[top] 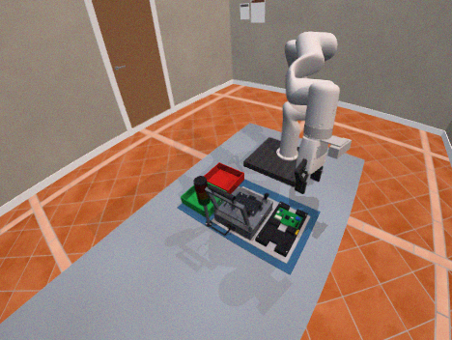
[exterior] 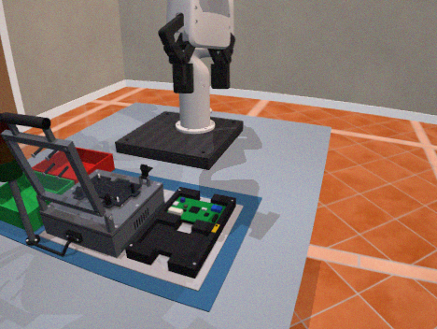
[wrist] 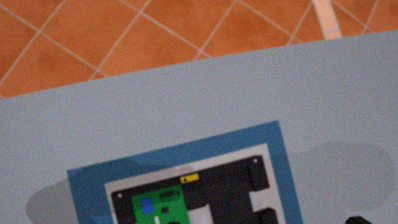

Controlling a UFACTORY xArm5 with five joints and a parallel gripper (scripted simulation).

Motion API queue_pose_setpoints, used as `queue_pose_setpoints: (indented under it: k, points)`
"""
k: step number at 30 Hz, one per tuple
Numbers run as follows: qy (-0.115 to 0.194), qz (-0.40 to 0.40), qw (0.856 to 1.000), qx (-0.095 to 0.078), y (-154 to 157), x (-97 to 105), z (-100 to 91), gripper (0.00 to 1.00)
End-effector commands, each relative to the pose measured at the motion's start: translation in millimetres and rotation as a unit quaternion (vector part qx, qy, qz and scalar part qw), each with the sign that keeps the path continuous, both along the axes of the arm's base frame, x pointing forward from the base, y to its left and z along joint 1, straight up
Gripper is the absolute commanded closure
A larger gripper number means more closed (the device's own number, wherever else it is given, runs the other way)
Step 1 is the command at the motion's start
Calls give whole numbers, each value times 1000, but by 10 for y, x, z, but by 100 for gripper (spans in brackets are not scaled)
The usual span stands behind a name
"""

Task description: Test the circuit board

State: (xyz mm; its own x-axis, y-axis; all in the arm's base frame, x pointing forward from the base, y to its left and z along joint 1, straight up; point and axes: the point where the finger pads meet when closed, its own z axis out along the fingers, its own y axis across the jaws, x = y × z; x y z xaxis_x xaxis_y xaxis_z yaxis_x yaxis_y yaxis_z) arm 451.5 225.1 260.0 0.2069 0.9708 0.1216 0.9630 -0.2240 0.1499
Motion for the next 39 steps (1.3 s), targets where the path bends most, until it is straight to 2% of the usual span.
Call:
queue_pose_setpoints:
  k: [1,2,4,8,13,39]
  points:
    - [33,44,998,-25,-178,-204,159,0]
    - [41,57,997,-31,-227,-266,199,0]
    - [41,57,997,-31,-227,-266,199,0]
    - [66,93,992,-45,-372,-457,320,0]
    - [80,112,989,-52,-449,-562,386,0]
    - [81,114,989,-53,-457,-574,393,0]
